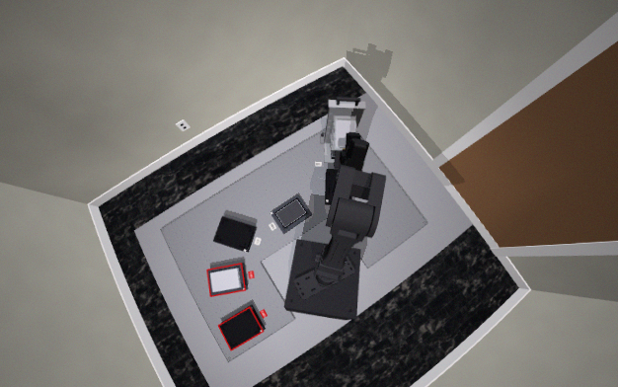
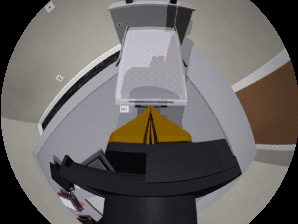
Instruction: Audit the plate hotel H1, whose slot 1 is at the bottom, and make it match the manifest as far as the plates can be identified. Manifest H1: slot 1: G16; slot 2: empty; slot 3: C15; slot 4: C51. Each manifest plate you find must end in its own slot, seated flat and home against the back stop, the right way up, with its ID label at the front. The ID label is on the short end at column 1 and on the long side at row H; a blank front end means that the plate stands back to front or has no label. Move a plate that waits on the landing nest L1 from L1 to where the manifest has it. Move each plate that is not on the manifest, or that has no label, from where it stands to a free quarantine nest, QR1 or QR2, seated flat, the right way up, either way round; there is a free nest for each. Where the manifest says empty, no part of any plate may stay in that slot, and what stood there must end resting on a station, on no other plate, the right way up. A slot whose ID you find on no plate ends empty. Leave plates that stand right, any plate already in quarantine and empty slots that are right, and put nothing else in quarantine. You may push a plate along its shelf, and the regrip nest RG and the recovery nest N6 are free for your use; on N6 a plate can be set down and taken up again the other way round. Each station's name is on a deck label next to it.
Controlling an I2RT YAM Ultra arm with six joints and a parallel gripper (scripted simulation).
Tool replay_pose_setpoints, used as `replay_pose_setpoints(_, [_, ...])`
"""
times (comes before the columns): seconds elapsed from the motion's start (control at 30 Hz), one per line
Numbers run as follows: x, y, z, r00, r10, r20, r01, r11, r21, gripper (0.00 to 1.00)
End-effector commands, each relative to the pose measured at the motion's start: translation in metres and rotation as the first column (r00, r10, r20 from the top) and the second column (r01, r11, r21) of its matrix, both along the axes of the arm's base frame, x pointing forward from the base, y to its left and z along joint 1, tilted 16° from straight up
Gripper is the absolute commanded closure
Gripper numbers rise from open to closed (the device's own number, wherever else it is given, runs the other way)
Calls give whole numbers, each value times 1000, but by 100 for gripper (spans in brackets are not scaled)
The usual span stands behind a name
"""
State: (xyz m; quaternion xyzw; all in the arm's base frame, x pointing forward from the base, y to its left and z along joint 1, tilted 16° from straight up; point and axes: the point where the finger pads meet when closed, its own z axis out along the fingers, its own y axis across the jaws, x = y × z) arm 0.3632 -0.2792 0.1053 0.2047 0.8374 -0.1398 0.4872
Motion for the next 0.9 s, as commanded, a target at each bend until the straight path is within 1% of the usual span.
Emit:
replay_pose_setpoints(0.0, [4,-3,9,1000,0,16,1,1000,-13,100])
replay_pose_setpoints(0.87, [17,-10,14,1000,0,16,1,1000,-14,100])
